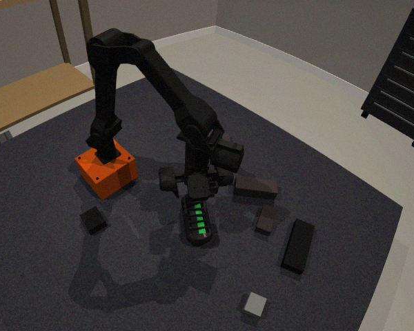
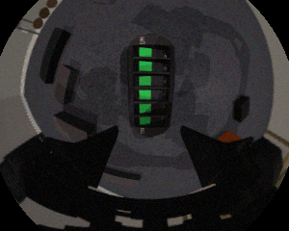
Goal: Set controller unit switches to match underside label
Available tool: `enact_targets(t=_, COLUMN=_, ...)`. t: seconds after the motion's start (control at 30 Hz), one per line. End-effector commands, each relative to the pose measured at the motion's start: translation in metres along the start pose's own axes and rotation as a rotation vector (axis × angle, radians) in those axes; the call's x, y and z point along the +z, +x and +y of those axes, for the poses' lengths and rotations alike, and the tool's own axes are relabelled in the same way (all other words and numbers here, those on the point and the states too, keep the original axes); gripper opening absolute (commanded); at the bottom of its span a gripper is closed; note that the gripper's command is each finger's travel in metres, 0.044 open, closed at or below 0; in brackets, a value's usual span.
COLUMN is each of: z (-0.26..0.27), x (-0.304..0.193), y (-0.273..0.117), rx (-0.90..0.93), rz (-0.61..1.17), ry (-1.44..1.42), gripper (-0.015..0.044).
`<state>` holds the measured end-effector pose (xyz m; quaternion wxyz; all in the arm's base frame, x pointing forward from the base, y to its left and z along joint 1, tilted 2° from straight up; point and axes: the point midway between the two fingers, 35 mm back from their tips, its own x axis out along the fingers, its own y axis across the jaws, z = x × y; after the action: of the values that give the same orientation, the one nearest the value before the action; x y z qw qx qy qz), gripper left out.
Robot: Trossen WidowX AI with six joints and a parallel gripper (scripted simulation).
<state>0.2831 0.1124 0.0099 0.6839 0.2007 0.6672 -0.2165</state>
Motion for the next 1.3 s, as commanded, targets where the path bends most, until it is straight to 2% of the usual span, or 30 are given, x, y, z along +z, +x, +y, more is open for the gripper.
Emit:
enact_targets(t=0.0, z=0.000, x=0.000, y=0.007, rx=-0.001, rz=0.006, ry=0.004, gripper=0.0440)
enact_targets(t=0.53, z=-0.002, x=-0.001, y=0.030, rx=-0.004, rz=0.015, ry=0.007, gripper=0.0440)
enact_targets(t=0.67, z=-0.002, x=-0.001, y=0.030, rx=-0.004, rz=0.015, ry=0.007, gripper=0.0335)
enact_targets(t=1.13, z=-0.002, x=-0.001, y=0.030, rx=-0.004, rz=0.015, ry=0.007, gripper=0.0242)
enact_targets(t=1.27, z=-0.001, x=-0.001, y=0.030, rx=-0.003, rz=0.015, ry=0.007, gripper=0.0137)
